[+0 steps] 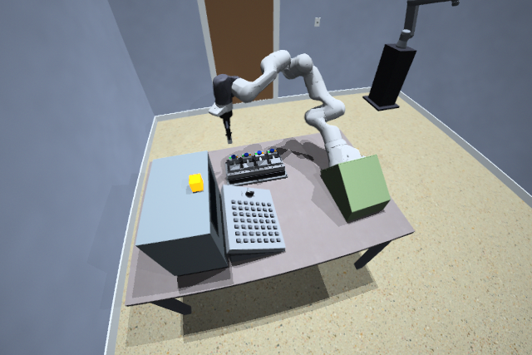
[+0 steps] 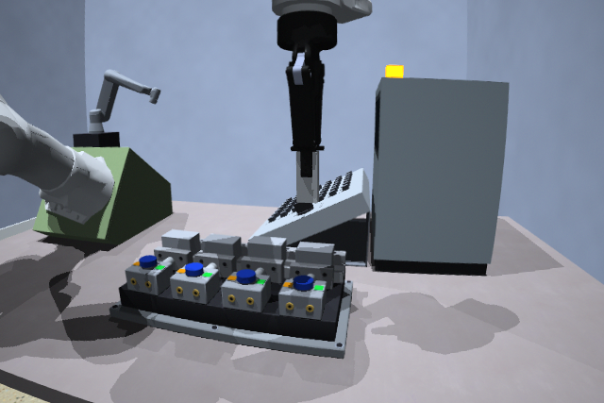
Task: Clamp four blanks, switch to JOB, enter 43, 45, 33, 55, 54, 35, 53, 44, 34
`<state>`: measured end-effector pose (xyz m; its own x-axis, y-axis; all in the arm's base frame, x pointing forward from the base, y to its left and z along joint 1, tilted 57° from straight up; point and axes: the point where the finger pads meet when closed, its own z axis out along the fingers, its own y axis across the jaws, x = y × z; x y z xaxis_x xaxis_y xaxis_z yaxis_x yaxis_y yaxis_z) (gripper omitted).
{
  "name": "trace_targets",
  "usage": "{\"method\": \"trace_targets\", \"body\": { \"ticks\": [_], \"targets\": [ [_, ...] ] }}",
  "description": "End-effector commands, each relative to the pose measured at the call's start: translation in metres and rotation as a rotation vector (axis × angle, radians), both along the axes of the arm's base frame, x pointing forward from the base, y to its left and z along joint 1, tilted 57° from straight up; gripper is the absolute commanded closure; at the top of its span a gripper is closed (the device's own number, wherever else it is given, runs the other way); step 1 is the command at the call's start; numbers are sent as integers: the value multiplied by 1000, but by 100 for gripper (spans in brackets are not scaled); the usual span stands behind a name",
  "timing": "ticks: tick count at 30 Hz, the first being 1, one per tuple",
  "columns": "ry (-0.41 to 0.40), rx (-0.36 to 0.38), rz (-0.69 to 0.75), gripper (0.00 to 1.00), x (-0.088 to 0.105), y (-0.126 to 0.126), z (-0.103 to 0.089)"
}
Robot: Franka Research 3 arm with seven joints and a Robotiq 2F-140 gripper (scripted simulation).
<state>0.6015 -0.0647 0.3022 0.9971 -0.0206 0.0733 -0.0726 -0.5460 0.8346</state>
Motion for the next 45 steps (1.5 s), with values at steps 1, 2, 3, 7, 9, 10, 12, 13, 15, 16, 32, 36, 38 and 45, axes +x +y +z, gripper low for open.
{"method": "trace_targets", "body": {
  "ticks": [1, 2, 3, 7, 9, 10, 12, 13, 15, 16, 32, 36, 38, 45],
  "targets": [
    [18, -3, -6, 100, -5, 5, 4],
    [18, -3, -6, 100, -5, 6, 4],
    [18, -3, -6, 100, -5, 7, 5],
    [18, -3, -6, 100, -5, 8, 6],
    [18, -3, -6, 100, -5, 8, 6],
    [18, -3, -6, 100, -5, 8, 6],
    [18, -3, -6, 100, -5, 8, 6],
    [18, -3, -6, 100, -5, 8, 6],
    [18, -3, -6, 100, -5, 8, 6],
    [18, -3, -6, 100, -5, 8, 6],
    [18, -3, -6, 100, -5, 8, 6],
    [18, -3, -6, 100, -5, 8, 6],
    [18, -3, -6, 100, -5, 8, 6],
    [18, -3, -6, 100, -5, 9, 6]
  ]
}}
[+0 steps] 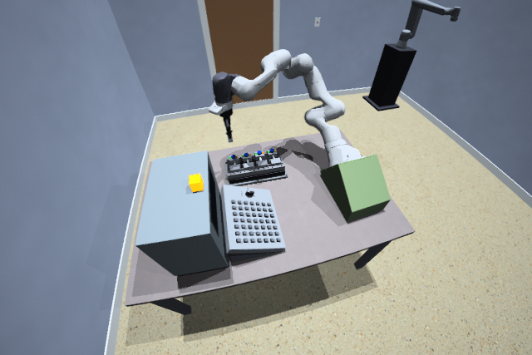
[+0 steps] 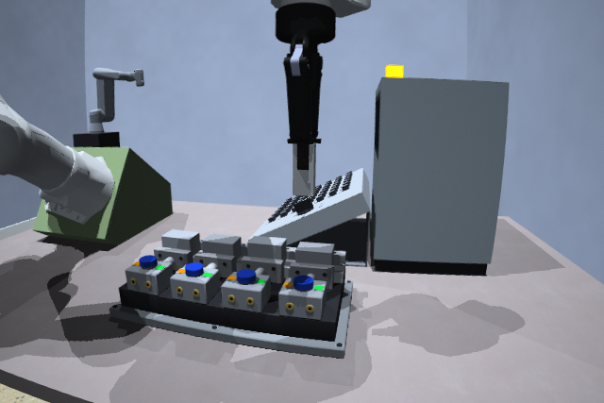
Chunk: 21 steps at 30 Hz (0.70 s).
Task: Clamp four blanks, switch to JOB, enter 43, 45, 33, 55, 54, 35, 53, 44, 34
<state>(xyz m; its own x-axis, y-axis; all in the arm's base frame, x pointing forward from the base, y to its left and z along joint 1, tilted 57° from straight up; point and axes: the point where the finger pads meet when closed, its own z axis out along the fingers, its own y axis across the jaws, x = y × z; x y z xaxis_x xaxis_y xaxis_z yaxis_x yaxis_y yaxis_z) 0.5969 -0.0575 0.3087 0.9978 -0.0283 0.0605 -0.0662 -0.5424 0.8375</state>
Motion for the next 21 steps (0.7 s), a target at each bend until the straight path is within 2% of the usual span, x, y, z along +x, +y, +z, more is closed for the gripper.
{"method": "trace_targets", "body": {
  "ticks": [1, 13, 18, 21],
  "targets": [
    [5, 1, 2, 100, 0, 1, 0],
    [5, 1, 2, 100, -1, 43, 26],
    [5, 1, 2, 100, -1, 43, 26],
    [-4, 0, 16, 100, -4, 53, 12]
  ]
}}
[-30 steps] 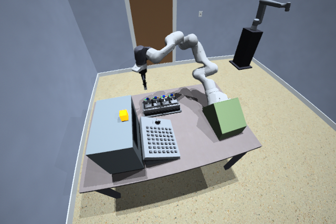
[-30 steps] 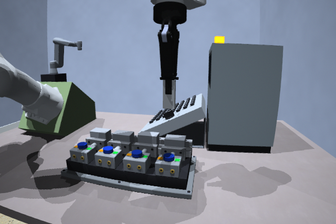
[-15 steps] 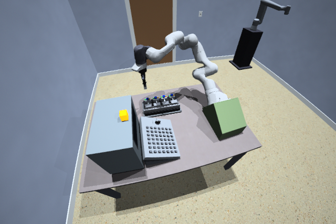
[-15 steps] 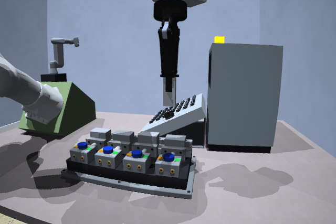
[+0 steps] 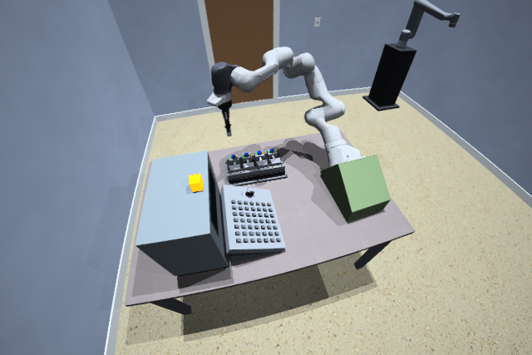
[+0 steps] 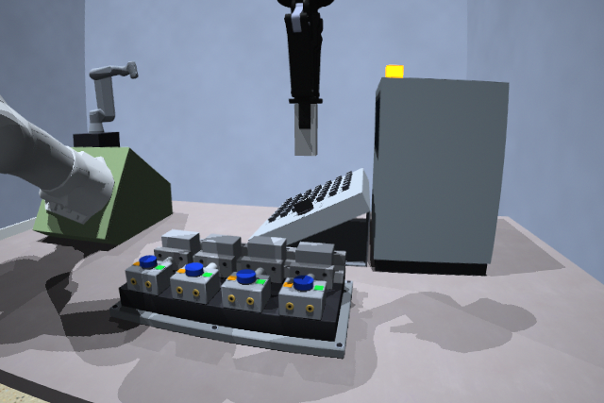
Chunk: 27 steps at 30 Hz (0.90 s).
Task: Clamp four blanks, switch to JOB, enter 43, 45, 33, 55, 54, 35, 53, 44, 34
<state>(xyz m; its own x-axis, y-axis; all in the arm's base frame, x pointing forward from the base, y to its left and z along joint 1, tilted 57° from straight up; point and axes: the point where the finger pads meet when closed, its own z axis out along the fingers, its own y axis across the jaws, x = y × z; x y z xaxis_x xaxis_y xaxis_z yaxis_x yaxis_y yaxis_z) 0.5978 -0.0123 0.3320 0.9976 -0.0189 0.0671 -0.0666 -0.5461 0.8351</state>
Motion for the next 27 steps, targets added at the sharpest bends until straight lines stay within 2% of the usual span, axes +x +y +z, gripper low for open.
{"method": "trace_targets", "body": {
  "ticks": [1, 3, 8, 12, 14, 15, 20, 24, 26, 27],
  "targets": [
    [-4, -5, 18, 100, -8, 15, -24],
    [-31, -8, 60, 100, -18, 44, -67],
    [-152, -21, 256, 100, -52, 81, -141],
    [-177, -31, 339, 100, -82, 118, -201],
    [-177, -31, 339, 100, -82, 118, -201],
    [-198, -31, 360, 100, -96, 141, -235],
    [-231, -30, 384, 100, -106, 180, -292],
    [-231, -30, 384, 100, -104, 212, -345],
    [-231, -30, 384, 100, -93, 212, -378],
    [-231, -30, 384, 100, -88, 194, -379]
  ]
}}
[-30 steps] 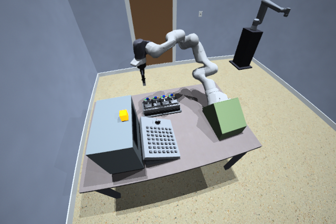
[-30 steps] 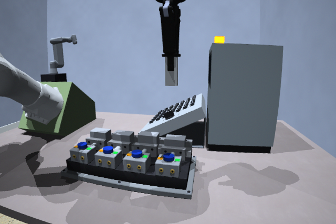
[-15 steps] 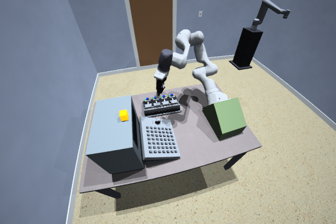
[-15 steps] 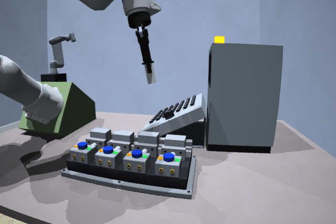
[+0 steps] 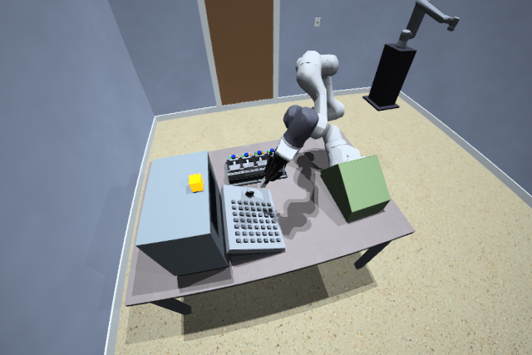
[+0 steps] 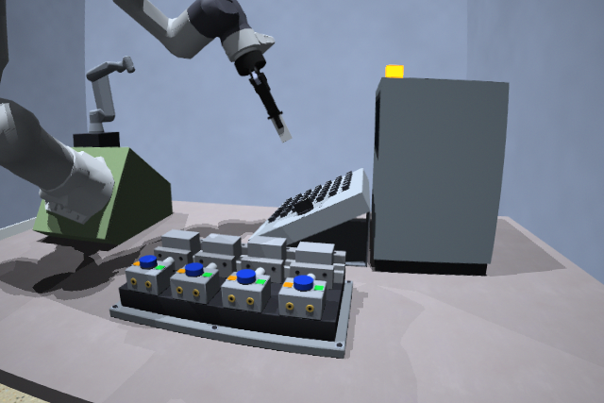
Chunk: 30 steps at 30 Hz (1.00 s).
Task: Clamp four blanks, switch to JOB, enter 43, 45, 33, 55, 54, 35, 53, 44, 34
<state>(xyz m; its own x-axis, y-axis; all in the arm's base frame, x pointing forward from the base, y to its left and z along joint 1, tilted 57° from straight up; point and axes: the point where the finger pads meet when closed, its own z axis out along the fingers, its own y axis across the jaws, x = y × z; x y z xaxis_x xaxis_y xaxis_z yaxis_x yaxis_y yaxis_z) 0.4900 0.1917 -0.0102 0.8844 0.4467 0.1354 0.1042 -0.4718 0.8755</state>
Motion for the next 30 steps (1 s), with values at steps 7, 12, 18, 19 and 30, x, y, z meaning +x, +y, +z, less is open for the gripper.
{"method": "trace_targets", "body": {
  "ticks": [7, 12, 18, 19, 30],
  "targets": [
    [-130, 81, -84, 100, 30, -113, 3],
    [-130, 81, -84, 67, 32, -128, 9],
    [-130, 81, -84, 67, 32, -128, 9],
    [-130, 81, -84, 67, 32, -128, 9],
    [-130, 81, -84, 67, 32, -128, 9]
  ]
}}
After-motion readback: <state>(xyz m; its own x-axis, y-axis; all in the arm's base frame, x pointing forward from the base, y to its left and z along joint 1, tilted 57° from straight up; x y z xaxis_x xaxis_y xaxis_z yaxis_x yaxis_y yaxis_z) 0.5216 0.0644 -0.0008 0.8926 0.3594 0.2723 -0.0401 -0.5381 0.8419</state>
